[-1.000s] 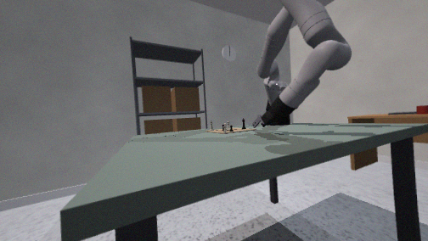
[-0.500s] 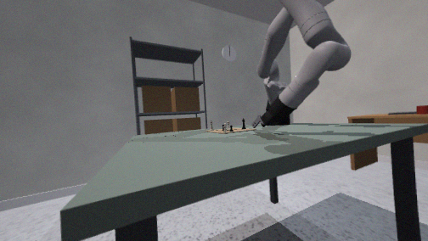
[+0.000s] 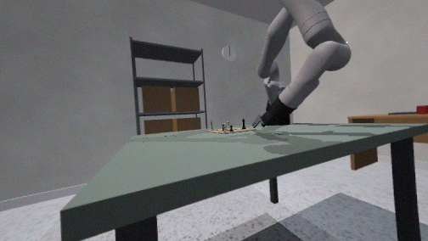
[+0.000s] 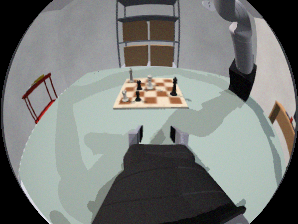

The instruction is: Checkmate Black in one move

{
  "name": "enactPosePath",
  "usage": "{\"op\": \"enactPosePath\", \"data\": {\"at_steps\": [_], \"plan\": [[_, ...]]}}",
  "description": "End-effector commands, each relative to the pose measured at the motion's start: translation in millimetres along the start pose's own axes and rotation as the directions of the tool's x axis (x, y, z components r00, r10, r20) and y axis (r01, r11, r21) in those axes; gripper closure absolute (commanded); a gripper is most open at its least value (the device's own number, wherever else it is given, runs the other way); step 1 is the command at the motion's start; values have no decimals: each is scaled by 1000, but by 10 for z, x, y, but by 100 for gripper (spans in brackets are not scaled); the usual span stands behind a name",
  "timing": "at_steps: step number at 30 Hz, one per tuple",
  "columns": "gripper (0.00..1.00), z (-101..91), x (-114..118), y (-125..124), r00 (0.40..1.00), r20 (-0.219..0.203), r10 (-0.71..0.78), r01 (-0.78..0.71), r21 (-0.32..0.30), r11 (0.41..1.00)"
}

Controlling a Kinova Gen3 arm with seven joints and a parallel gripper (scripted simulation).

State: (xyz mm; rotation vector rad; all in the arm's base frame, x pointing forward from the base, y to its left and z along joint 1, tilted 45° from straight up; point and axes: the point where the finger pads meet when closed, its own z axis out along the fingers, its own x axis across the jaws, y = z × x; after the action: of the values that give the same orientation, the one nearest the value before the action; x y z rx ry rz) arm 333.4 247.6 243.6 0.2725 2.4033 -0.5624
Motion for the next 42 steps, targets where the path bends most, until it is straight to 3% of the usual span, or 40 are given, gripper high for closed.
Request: {"op": "enactPosePath", "data": {"at_steps": [1, 28, 38, 42], "plan": [[0, -4, -1, -1, 1000, 0, 0, 0, -1, 1000], [0, -27, -1, -31, 1000, -6, -7, 7, 13, 1000], [0, -443, -3, -565, 1000, -8, -9, 9, 17, 1000], [0, -505, -3, -643, 1000, -8, -9, 9, 17, 1000]]}}
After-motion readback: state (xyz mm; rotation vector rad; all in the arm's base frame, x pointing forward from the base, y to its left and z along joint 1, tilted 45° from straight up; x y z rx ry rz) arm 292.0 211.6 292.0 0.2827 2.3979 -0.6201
